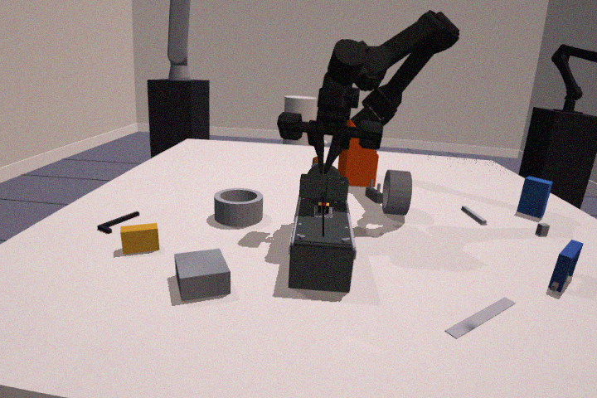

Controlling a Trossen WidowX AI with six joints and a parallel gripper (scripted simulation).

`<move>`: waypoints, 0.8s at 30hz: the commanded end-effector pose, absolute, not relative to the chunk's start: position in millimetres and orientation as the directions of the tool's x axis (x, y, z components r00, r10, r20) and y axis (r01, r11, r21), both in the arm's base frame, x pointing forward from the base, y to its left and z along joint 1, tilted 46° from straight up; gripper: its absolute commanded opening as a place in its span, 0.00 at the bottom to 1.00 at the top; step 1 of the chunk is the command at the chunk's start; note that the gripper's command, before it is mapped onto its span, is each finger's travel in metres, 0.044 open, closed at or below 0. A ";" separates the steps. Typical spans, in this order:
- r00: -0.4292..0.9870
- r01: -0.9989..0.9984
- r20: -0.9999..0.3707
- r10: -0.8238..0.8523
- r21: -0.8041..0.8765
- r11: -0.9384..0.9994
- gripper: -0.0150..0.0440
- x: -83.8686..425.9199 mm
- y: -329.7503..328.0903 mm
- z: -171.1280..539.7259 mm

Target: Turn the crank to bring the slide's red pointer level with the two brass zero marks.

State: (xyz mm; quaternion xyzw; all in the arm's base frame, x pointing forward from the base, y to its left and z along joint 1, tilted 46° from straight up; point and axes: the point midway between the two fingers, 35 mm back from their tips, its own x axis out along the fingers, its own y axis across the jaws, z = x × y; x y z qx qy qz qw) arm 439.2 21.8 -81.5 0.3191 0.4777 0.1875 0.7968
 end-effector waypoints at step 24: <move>0.473 0.006 -0.641 0.604 0.688 0.726 0.65 439.1 21.9 -81.5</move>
